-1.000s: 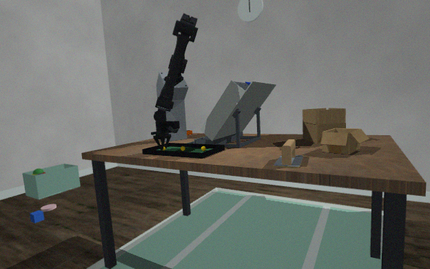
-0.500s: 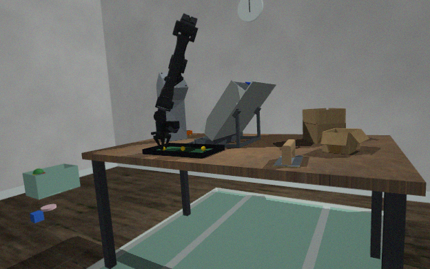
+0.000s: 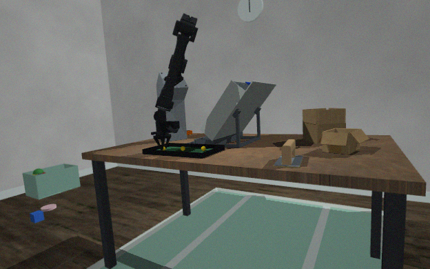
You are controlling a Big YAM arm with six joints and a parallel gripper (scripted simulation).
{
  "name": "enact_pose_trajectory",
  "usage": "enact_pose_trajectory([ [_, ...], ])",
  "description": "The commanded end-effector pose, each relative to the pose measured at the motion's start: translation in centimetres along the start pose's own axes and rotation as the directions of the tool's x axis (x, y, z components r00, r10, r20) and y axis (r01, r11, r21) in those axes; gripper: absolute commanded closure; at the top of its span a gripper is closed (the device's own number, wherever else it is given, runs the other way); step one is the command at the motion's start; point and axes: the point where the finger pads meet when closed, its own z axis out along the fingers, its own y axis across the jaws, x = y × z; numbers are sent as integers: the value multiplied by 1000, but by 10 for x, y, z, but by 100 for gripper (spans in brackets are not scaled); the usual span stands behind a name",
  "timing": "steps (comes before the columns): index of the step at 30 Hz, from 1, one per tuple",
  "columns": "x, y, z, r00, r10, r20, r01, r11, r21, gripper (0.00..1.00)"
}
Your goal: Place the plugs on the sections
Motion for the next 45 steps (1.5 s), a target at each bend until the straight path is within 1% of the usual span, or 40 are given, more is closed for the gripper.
enact_pose_trajectory([
  [1,7,14,7,1000,12,-11,-12,1000,-22,100],
  [6,14,15,2,1000,19,-24,-20,999,-28,100],
  [8,5,2,-11,1000,10,-9,-10,1000,-3,100],
  [12,7,0,-19,1000,6,-10,-6,1000,1,100],
  [14,7,0,-19,1000,6,-10,-6,1000,1,100],
  [15,-7,5,-16,1000,-17,6,17,1000,-6,100],
  [16,-1,7,-19,1000,-9,-2,9,1000,-13,100],
  [18,5,1,-25,1000,2,-9,-2,1000,-2,100],
  [21,6,0,-31,1000,4,-9,-4,1000,0,100],
  [23,3,3,-32,1000,-1,-7,1,1000,-5,100],
  [25,10,8,-29,1000,5,-17,-6,1000,-18,100],
  [26,11,8,-30,1000,8,-19,-8,1000,-17,100],
  [29,5,1,-34,1000,1,-8,-1,1000,-1,100],
  [35,1,0,-34,1000,-4,-4,4,1000,-1,100],
  [38,7,-1,-40,1000,6,-10,-6,1000,2,100],
  [41,6,-1,-49,1000,6,-8,-6,1000,2,100],
  [45,6,-1,-67,1000,5,-8,-5,1000,3,100],
])
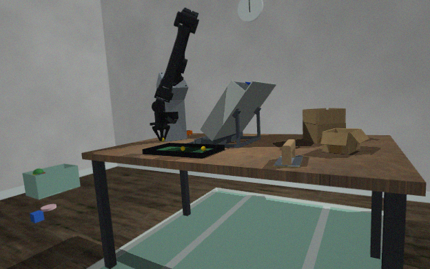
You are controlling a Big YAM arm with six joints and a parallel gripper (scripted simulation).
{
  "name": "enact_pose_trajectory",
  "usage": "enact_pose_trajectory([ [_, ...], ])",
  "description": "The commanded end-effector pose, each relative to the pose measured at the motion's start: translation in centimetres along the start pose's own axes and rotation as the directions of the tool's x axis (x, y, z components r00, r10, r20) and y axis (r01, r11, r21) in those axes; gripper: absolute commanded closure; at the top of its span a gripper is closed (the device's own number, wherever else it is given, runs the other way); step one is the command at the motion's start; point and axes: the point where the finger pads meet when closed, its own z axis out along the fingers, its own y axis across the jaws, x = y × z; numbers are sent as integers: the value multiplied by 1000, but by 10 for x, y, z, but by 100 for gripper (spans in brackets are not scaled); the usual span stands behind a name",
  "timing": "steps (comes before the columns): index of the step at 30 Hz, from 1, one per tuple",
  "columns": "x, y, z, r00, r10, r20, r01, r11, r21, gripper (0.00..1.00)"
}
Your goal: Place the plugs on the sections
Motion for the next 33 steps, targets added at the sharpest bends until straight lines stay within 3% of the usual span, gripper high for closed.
enact_pose_trajectory([
  [1,1,-4,-24,1000,-11,-2,11,1000,11,100],
  [3,1,-4,-24,1000,-11,-2,11,1000,11,100],
  [15,0,-4,-82,1000,-12,0,12,1000,13,100],
  [18,3,8,-76,1000,-13,-9,13,1000,-20,100],
  [33,3,3,-76,1000,-14,-7,14,1000,-7,100],
])
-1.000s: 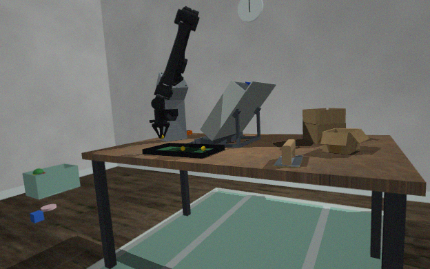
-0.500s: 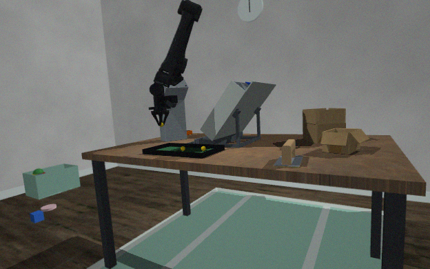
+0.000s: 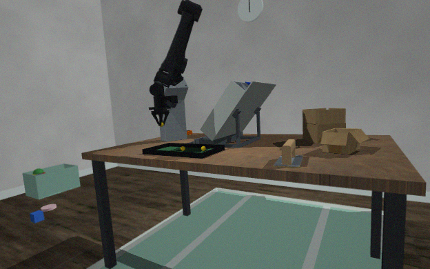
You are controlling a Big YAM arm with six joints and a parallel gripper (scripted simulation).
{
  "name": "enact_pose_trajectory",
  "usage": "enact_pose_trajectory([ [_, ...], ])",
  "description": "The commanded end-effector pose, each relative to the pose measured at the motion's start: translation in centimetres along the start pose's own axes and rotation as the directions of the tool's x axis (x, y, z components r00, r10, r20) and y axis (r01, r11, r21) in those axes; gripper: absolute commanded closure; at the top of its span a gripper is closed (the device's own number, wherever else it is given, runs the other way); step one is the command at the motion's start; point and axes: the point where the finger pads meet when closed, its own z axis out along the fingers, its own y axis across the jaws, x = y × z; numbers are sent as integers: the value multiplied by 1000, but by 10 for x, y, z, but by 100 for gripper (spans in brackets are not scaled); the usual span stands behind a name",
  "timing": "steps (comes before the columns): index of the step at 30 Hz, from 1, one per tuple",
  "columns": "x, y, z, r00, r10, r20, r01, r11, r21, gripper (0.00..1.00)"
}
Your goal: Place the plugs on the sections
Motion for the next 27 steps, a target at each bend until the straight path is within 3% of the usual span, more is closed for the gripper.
enact_pose_trajectory([
  [1,7,3,5,1000,-3,-11,3,1000,-12,100],
  [27,-3,8,1,1000,-9,1,9,1000,-8,100],
])
